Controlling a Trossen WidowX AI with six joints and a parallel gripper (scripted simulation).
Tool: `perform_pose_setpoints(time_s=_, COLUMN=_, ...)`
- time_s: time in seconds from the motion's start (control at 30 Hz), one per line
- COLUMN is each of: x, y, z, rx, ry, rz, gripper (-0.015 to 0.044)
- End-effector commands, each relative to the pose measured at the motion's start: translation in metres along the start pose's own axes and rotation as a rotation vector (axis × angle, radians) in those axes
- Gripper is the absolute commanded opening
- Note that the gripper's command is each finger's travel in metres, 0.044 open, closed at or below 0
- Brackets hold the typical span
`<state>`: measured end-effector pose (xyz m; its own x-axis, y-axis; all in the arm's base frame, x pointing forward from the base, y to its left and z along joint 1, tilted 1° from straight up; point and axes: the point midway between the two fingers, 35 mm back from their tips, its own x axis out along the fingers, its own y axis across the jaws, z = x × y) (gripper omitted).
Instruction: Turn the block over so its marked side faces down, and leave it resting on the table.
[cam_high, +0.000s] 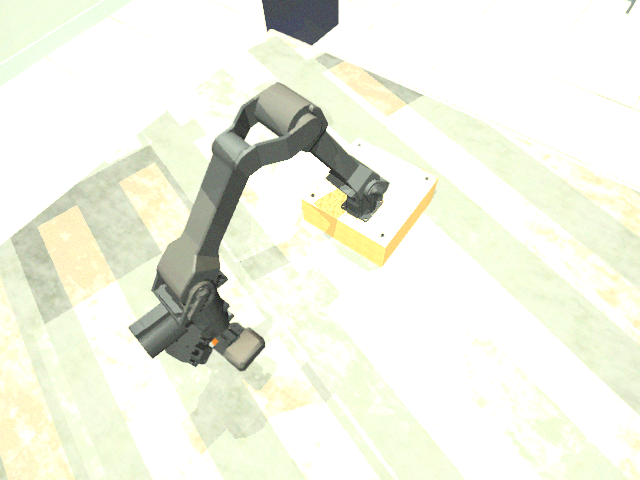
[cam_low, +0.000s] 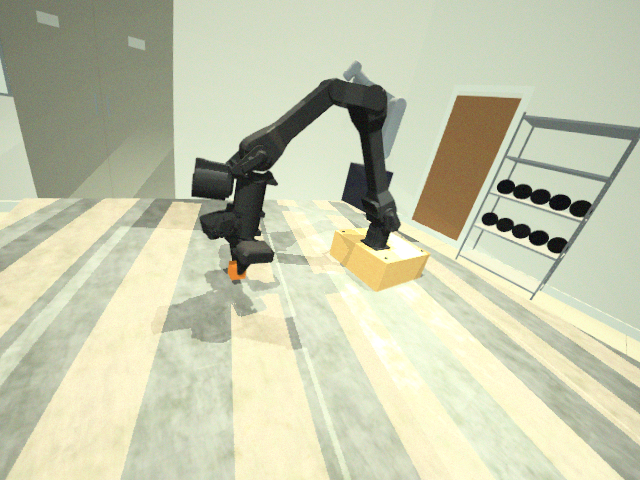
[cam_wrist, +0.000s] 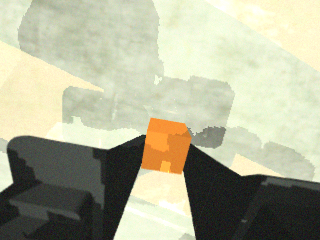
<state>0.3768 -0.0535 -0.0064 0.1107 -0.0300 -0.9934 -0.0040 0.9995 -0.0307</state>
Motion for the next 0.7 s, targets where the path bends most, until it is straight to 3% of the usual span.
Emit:
perform_pose_setpoints(time_s=0.0, x=-0.0011, y=0.0000, z=0.0017, rx=0.005, ry=-0.076, rz=0.006, gripper=0.0000)
perform_pose_setpoints(time_s=0.67, x=0.0020, y=0.0006, z=-0.0026, rx=-0.002, ry=-0.386, rz=0.003, gripper=0.0000)
